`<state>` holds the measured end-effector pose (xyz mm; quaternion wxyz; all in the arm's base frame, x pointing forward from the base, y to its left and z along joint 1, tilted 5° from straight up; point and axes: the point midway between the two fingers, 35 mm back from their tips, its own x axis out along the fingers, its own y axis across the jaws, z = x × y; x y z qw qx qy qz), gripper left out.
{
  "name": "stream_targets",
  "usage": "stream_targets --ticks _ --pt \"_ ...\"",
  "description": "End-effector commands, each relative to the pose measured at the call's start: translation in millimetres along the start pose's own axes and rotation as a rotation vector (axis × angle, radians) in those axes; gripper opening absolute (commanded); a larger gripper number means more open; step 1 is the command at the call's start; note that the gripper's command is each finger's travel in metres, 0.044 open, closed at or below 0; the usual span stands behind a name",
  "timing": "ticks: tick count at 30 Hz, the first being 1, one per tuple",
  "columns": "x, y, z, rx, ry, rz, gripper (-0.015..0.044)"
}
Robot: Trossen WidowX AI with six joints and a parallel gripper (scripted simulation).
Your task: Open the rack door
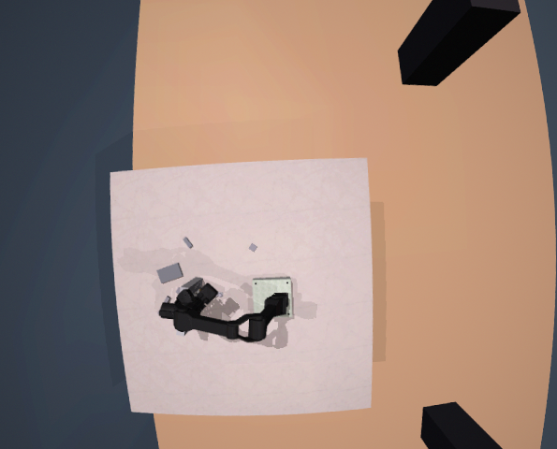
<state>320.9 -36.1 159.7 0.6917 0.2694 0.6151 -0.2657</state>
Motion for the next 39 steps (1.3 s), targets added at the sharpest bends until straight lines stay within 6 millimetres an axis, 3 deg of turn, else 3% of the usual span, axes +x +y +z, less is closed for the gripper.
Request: stream_targets --ticks 1,23,35,39 --pt "0.7 0.1 0.0 0.209 0.0 0.0 0.0017" --pt "0.8 0.0 0.0 1.285 0.0 0.0 0.0017" --pt "0.8 0.0 0.0 1.317 0.0 0.0 0.0017" --pt "0.8 0.0 0.0 1.317 0.0 0.0 0.0122"
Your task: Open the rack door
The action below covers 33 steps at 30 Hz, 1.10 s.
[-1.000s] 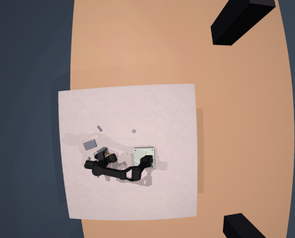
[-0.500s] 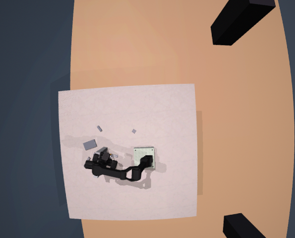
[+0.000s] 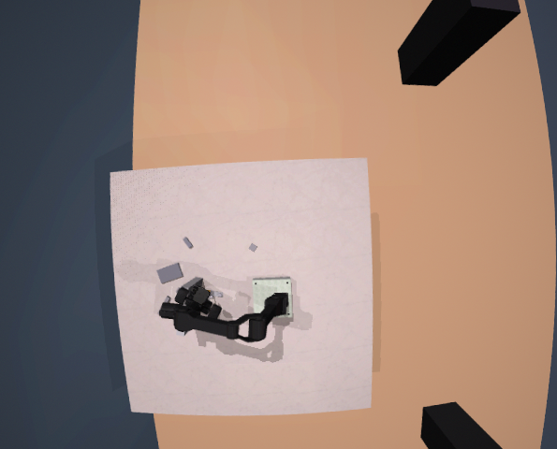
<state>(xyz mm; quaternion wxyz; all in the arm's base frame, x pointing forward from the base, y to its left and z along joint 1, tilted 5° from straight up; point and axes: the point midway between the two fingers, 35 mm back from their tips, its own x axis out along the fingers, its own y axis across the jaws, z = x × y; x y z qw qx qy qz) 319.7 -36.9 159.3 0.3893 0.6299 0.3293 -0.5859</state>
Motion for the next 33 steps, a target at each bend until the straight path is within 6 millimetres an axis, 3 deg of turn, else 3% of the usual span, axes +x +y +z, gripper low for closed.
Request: stream_targets --ticks 1,7,10,33 --pt "0.4 0.7 -1.3 0.021 0.007 0.002 0.0148" --pt "0.4 0.7 -1.3 0.021 0.007 0.002 0.0289" --pt "0.4 0.7 -1.3 -0.053 0.007 0.002 0.0289" --pt "0.4 0.7 -1.4 -1.192 0.005 0.006 0.0289"
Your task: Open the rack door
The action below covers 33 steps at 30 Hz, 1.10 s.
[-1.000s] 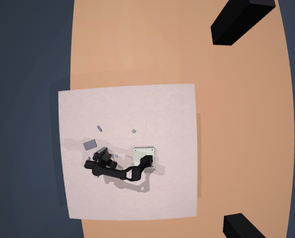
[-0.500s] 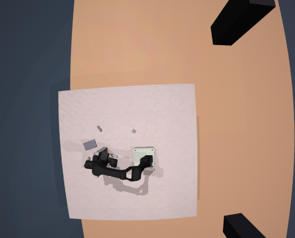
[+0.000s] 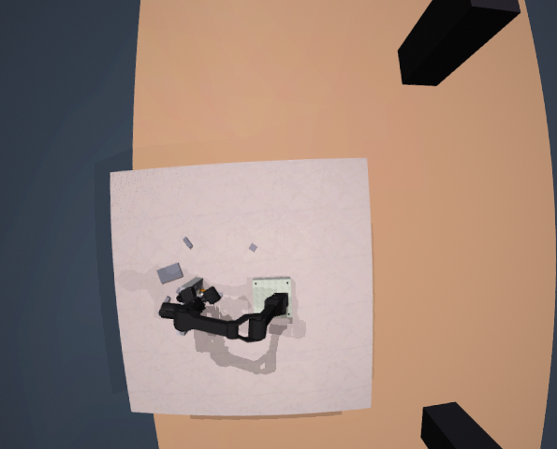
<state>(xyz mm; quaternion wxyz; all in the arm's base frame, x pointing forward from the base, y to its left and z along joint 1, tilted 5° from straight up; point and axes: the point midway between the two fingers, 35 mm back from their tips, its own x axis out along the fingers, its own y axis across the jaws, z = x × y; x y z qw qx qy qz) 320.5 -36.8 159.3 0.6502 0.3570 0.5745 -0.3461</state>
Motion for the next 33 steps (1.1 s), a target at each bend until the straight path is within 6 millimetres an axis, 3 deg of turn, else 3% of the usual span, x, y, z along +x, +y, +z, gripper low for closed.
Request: stream_targets --ticks 1,33 --pt "0.3 0.8 -0.4 -0.21 0.002 0.004 0.0289" --pt "0.4 0.8 -0.4 -1.796 -0.001 0.005 0.0289"
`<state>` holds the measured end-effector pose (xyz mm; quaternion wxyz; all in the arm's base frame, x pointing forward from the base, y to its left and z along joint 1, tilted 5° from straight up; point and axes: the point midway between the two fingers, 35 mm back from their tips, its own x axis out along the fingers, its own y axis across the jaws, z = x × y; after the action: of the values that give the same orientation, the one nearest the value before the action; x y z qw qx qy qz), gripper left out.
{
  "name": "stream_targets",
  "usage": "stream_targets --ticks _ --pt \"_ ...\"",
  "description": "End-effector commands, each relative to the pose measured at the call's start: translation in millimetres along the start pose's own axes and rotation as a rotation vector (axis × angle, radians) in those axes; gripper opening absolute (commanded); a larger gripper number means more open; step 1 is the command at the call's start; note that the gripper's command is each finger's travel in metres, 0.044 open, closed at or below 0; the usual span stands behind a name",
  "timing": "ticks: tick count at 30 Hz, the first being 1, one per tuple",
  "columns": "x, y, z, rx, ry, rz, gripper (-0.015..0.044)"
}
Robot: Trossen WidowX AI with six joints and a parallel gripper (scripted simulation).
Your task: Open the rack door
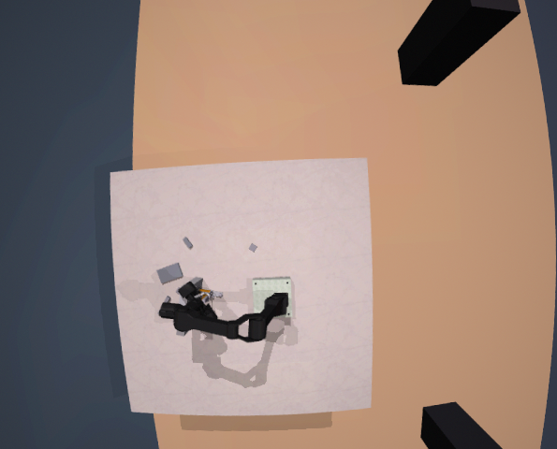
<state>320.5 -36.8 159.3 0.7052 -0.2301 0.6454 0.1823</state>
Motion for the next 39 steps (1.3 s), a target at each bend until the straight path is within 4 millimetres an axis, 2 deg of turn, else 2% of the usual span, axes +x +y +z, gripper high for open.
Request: stream_targets --ticks 1,17,24,39 --pt "0.4 0.3 0.8 -0.21 -0.004 0.002 0.0289" --pt "0.4 0.3 0.8 -0.97 -0.004 0.001 0.0289" --pt "0.4 0.3 0.8 -0.978 -0.004 0.001 0.0289" --pt "0.4 0.3 0.8 -0.978 -0.004 0.001 0.0189"
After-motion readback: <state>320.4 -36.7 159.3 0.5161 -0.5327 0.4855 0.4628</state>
